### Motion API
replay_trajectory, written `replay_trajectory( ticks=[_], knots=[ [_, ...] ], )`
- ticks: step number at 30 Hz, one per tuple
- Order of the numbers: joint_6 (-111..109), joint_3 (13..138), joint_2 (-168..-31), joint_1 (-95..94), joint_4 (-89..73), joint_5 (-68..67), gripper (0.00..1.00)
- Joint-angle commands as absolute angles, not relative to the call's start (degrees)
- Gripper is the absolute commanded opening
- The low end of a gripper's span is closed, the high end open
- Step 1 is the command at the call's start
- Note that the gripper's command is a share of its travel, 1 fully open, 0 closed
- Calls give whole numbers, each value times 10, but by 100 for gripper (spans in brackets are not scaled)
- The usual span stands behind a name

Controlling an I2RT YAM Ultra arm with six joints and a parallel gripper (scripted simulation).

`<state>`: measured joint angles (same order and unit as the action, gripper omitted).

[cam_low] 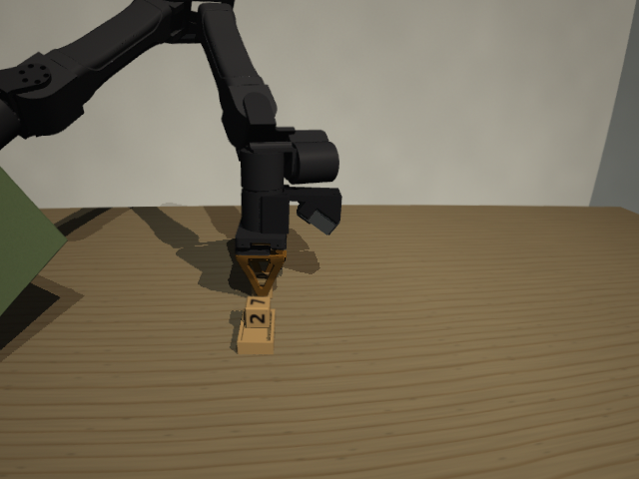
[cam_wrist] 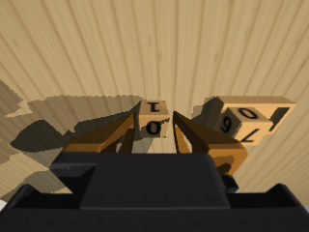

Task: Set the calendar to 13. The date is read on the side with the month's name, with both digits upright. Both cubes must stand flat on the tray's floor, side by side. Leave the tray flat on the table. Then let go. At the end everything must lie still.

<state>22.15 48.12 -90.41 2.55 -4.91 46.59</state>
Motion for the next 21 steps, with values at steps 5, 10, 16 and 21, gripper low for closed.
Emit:
replay_trajectory(
  ticks=[5,10,16,21],
  knots=[
    [195,485,-877,53,-94,480,45],
    [168,490,-858,76,-139,495,45],
    [99,510,-825,130,-245,527,45],
    [53,527,-813,162,-312,544,45]
  ],
)
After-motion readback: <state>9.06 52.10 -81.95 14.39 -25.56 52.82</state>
